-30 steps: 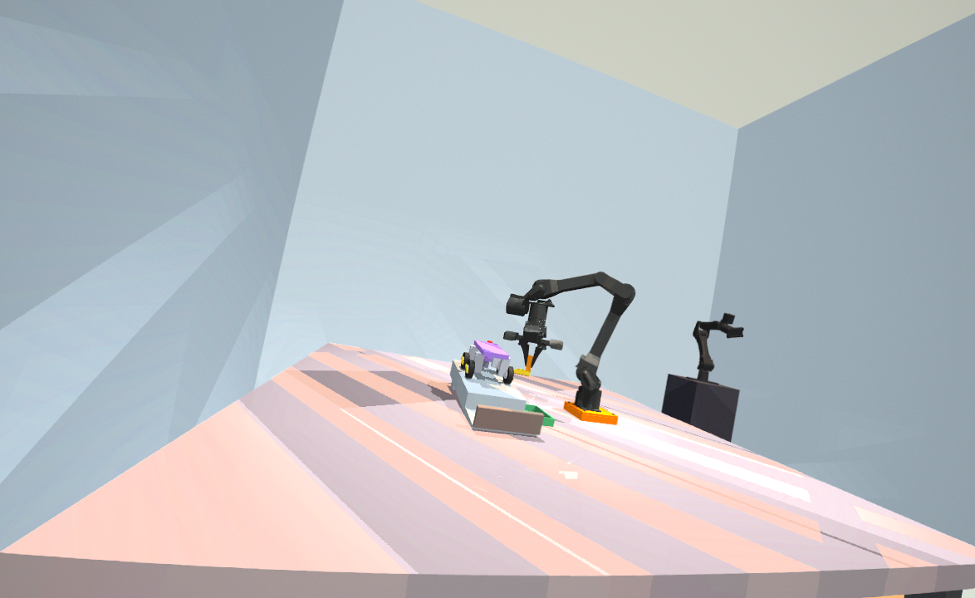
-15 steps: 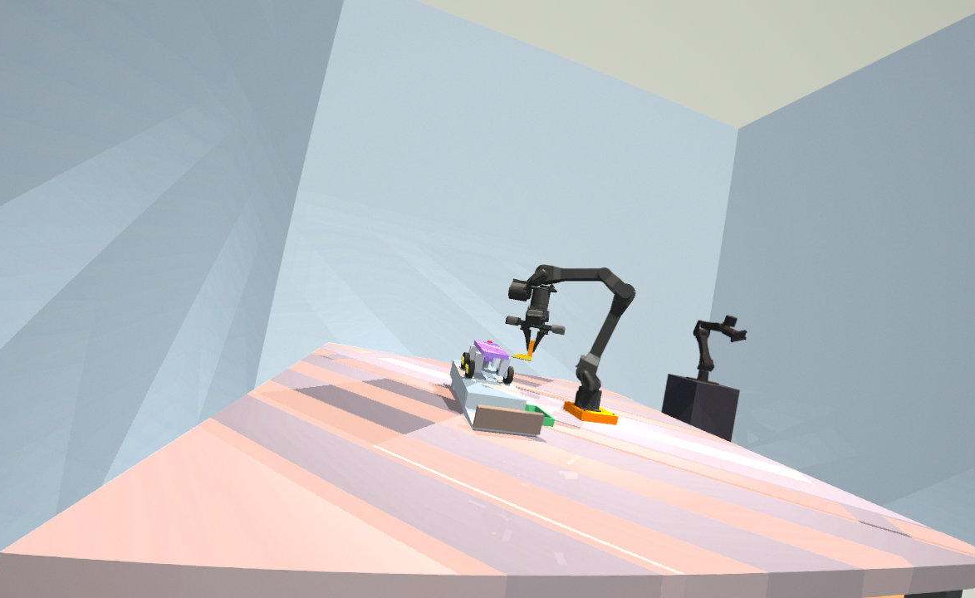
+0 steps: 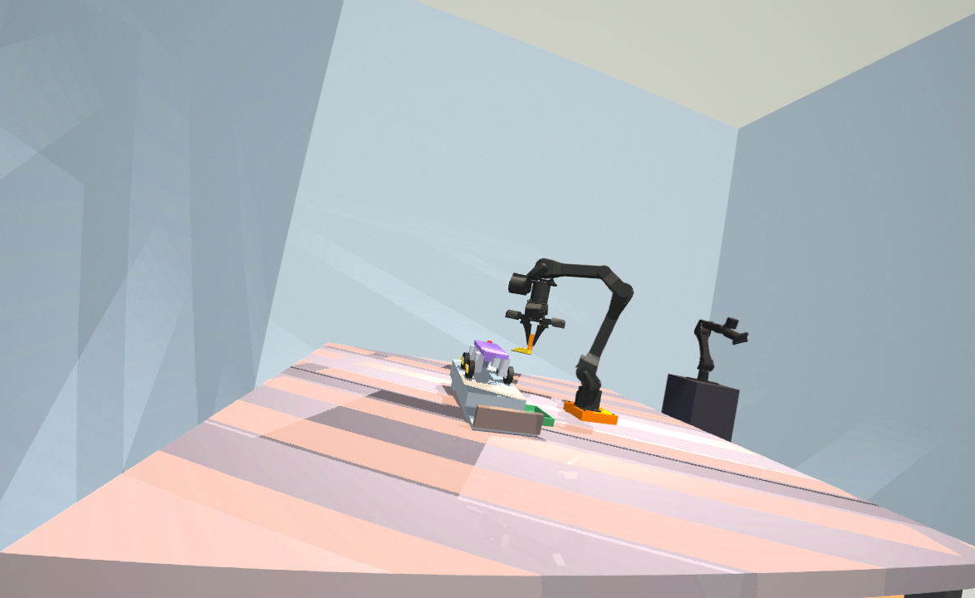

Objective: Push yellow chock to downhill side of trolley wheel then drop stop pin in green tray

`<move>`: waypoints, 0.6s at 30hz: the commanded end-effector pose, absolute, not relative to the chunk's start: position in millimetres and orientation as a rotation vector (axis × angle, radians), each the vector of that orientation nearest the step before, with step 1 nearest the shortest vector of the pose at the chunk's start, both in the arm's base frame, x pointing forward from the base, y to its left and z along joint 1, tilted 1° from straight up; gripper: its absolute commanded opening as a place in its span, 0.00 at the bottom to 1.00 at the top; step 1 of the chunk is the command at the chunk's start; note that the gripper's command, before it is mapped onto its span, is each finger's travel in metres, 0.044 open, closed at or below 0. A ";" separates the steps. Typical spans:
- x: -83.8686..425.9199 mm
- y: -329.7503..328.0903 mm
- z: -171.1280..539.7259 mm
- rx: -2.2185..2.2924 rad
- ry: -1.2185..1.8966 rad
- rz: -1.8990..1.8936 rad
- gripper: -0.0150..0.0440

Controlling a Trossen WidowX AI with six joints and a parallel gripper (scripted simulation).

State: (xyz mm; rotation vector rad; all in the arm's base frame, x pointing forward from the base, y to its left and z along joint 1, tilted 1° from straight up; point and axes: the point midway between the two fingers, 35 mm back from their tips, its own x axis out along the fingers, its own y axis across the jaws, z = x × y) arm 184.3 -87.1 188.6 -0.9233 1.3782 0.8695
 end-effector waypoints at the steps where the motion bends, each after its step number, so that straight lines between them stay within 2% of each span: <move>1: 185.1 -86.8 189.9 -0.846 1.404 0.794 0.25; 18: 185.2 -86.8 189.9 -0.400 1.525 0.356 0.25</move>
